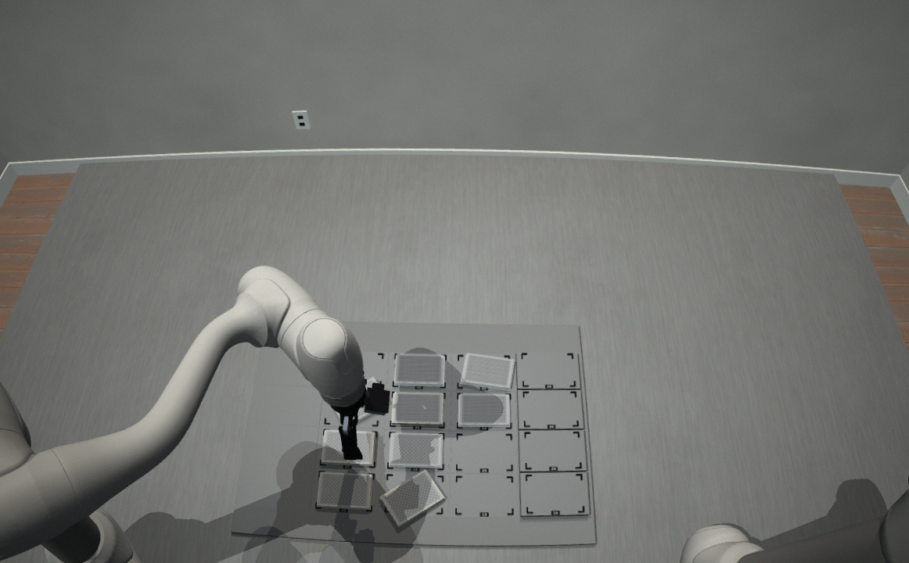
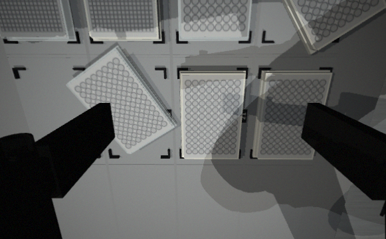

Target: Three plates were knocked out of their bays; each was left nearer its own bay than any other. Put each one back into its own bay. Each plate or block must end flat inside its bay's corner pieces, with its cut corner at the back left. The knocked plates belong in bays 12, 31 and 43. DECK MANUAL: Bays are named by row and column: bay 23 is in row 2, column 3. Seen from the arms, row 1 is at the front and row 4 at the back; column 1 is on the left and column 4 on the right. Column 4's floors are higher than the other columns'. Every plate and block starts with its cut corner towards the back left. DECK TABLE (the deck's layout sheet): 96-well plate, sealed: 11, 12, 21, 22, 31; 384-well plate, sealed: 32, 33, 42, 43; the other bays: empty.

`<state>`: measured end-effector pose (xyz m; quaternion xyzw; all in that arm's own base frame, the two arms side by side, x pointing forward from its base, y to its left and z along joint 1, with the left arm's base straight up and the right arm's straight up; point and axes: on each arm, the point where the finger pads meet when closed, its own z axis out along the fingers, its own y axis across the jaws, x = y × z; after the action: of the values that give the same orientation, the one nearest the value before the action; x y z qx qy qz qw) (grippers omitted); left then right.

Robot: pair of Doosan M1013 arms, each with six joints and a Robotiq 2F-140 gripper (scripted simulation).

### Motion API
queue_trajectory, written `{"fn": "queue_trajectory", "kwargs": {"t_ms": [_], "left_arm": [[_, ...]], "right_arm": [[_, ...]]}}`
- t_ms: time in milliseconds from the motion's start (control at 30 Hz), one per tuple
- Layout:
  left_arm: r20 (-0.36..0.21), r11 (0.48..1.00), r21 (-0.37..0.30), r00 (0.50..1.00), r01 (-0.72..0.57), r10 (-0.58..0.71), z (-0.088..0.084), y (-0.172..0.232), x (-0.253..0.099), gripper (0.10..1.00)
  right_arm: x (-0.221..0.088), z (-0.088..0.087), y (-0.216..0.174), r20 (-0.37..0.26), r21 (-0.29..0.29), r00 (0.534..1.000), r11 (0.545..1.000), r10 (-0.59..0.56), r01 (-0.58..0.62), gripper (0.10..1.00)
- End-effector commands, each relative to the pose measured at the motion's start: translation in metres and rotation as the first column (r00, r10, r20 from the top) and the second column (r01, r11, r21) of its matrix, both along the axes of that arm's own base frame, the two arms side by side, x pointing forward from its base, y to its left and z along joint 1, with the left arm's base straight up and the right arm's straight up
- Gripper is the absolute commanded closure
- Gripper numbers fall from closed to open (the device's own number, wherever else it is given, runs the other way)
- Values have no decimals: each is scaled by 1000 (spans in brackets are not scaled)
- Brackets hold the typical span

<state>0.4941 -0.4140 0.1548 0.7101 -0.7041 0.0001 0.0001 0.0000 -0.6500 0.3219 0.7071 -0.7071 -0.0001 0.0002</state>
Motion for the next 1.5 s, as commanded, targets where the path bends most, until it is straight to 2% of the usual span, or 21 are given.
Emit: {"fn": "queue_trajectory", "kwargs": {"t_ms": [0,633,1467], "left_arm": [[1,1000,0,1000,0,0,1,0,10,98],[1,1000,0,1000,0,0,1,0,78,98],[1,1000,0,1000,0,0,1,0,81,98]], "right_arm": [[0,1,0,0,-1,1000,1000,0,0,98],[0,1,0,0,-1,1000,1000,0,0,98],[0,1,0,0,-1,1000,1000,0,0,98]]}}
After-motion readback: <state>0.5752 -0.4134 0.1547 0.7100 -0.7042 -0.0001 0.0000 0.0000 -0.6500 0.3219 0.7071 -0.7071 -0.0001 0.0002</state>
